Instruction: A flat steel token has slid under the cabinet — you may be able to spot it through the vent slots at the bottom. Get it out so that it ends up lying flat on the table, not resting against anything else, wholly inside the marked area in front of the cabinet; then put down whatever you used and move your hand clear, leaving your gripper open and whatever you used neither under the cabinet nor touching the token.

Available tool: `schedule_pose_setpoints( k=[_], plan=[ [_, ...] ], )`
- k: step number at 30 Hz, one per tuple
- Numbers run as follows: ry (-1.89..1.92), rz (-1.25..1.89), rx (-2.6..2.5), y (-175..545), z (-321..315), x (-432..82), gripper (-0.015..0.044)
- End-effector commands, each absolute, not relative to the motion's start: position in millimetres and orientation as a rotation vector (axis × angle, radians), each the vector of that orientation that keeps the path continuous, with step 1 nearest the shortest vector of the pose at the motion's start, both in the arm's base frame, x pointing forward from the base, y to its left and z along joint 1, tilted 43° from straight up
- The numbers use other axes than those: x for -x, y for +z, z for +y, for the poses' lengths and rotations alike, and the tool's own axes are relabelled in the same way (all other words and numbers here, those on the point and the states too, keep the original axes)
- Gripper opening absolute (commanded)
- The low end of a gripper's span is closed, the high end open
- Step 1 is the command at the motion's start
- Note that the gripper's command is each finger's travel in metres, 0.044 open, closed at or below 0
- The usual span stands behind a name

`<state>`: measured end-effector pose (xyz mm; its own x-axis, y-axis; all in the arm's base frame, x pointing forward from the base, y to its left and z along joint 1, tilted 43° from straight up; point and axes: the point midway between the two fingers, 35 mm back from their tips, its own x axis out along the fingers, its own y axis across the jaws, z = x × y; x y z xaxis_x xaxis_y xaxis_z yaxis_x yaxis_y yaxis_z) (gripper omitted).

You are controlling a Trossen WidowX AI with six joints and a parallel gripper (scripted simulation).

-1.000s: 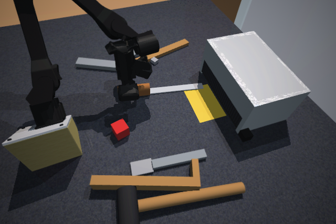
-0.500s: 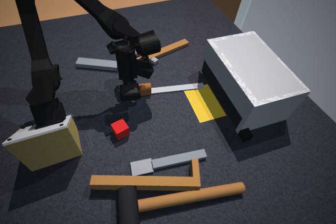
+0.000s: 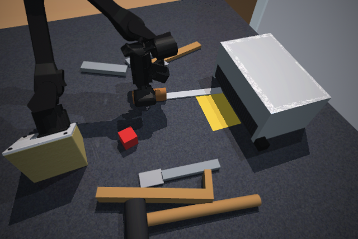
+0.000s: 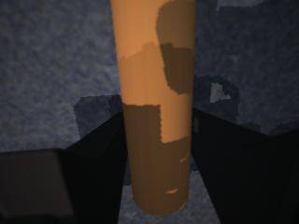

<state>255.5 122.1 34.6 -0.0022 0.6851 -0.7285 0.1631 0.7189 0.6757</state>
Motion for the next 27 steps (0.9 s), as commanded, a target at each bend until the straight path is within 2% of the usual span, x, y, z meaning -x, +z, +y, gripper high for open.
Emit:
schedule_pose_setpoints(
  k=[1, 27],
  plan=[
    [0.475, 1.547, -0.714, 34, 122, -262, 0.0000],
    [0.477, 1.545, -0.711, 32, 118, -293, 0.0000]
  ],
)
